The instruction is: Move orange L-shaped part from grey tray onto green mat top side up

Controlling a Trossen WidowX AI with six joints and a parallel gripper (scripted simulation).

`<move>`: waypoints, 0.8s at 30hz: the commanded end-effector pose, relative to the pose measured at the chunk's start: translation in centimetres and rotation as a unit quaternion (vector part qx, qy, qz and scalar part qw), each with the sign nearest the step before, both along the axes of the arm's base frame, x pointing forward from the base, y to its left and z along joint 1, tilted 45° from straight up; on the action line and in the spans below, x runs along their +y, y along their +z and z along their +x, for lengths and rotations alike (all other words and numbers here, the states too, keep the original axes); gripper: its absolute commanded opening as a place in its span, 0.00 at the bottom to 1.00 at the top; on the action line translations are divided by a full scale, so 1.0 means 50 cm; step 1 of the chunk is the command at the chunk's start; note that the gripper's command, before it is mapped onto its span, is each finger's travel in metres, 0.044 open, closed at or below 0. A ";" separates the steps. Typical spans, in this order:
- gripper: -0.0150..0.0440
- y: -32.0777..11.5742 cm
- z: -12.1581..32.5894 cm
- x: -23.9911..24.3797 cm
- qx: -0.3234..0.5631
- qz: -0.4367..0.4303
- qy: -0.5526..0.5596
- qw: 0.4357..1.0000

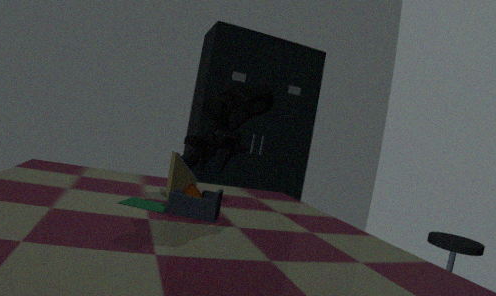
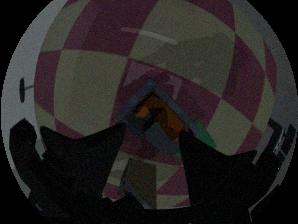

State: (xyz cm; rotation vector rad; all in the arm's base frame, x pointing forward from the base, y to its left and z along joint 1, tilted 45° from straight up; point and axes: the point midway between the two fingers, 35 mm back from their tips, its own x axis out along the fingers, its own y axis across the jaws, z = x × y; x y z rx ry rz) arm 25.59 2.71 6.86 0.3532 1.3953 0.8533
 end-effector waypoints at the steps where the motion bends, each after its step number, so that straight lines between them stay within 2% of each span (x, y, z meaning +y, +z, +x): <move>1: 0.73 -0.051 -0.017 -0.057 -0.245 0.016 0.252 0.936; 7: 0.73 -0.064 -0.023 -0.072 -0.315 0.022 0.323 0.892; 24: 0.73 -0.066 -0.023 -0.070 -0.315 0.022 0.323 0.892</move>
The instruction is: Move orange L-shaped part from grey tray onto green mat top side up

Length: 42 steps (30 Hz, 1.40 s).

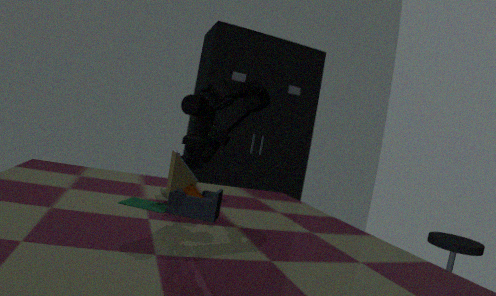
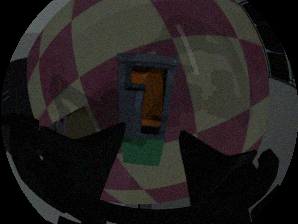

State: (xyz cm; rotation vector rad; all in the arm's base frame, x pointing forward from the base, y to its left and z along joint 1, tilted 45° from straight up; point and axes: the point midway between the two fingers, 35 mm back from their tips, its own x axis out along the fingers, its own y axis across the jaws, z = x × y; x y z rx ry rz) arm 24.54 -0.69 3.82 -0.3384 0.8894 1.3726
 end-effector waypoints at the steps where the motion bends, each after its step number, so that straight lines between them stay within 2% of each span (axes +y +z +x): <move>1: 0.73 -0.010 -0.002 0.002 -0.013 -0.001 0.015 1.000; 7: 0.73 -0.046 -0.006 0.038 -0.013 0.000 0.015 1.000; 42: 0.73 -0.116 -0.012 0.107 -0.013 0.001 0.015 1.000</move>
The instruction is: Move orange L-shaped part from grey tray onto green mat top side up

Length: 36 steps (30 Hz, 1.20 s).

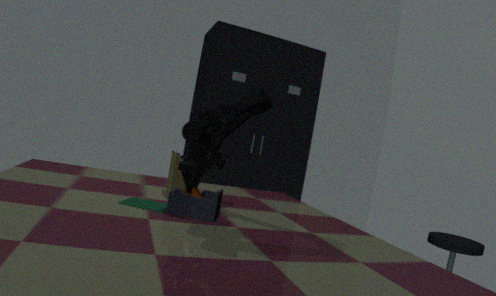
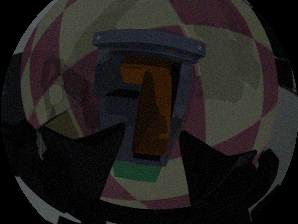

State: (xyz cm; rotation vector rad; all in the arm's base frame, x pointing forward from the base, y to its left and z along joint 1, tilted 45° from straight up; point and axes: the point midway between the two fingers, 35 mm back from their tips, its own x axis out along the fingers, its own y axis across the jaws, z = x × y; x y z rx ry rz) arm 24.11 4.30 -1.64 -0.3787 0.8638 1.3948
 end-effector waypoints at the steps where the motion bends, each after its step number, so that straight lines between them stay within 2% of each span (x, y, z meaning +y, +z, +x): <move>1: 0.73 -0.007 -0.003 0.008 0.002 0.003 -0.002 1.000; 2: 0.73 -0.007 -0.003 0.008 0.002 0.003 -0.002 1.000; 7: 0.51 -0.003 -0.001 0.003 0.001 0.000 0.000 1.000; 17: 0.39 -0.003 -0.001 0.003 0.001 0.000 0.000 1.000; 20: 0.26 -0.003 -0.001 0.003 0.001 0.000 0.000 1.000; 36: 0.25 0.018 0.000 -0.017 0.002 0.001 -0.001 1.000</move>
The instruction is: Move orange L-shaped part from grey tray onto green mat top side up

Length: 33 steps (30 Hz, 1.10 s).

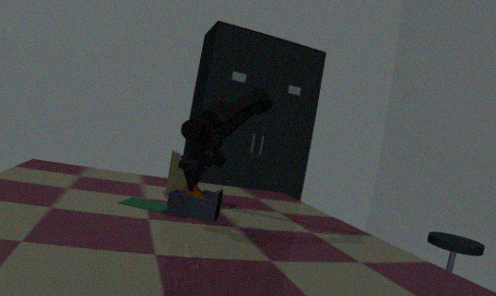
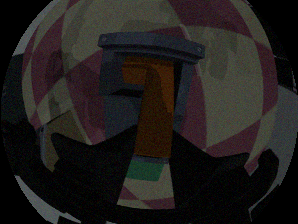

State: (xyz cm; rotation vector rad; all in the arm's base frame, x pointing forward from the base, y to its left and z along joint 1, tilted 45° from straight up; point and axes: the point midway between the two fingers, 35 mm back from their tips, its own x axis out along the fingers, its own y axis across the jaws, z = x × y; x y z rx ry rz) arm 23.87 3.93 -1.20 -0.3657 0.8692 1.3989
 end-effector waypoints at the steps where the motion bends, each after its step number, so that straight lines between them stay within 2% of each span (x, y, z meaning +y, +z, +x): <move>1: 0.25 0.011 0.005 -0.012 -0.004 -0.002 0.000 1.000; 33: 0.25 0.083 0.011 -0.083 -0.003 -0.002 -0.001 1.000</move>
